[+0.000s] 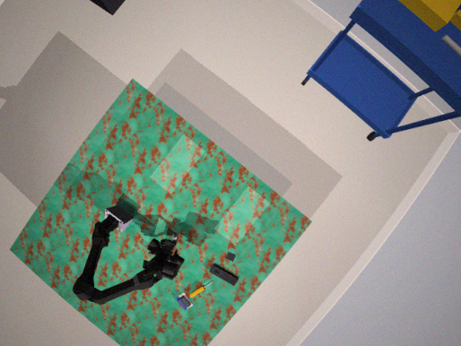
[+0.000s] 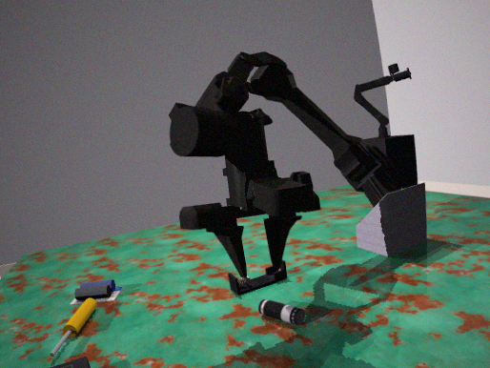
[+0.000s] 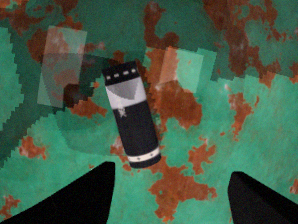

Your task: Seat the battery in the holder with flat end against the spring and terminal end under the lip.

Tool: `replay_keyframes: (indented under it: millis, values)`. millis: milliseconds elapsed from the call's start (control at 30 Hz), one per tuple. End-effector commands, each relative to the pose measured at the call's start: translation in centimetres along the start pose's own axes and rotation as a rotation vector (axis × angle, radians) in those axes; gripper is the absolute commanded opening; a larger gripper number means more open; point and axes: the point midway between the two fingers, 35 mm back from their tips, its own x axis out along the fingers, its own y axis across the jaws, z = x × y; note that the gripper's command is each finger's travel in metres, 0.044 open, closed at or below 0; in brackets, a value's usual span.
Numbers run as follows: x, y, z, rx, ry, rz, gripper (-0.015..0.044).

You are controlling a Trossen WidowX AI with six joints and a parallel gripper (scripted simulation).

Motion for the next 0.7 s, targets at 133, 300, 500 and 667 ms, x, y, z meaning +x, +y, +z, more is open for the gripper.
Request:
replay_keyframes:
  millis: [133, 300, 500, 667]
  values:
    - [1.9, 1.5, 1.6, -0.343, 0.13, 0.122, 0.0234]
    - [1.9, 1.5, 1.6, -0.343, 0.13, 0.122, 0.0234]
    - [2.8, 1.5, 1.5, -0.343, 0.13, 0.121, 0.0234]
    - [3.6, 1.6, 1.4, -0.343, 0.13, 0.121, 0.0234]
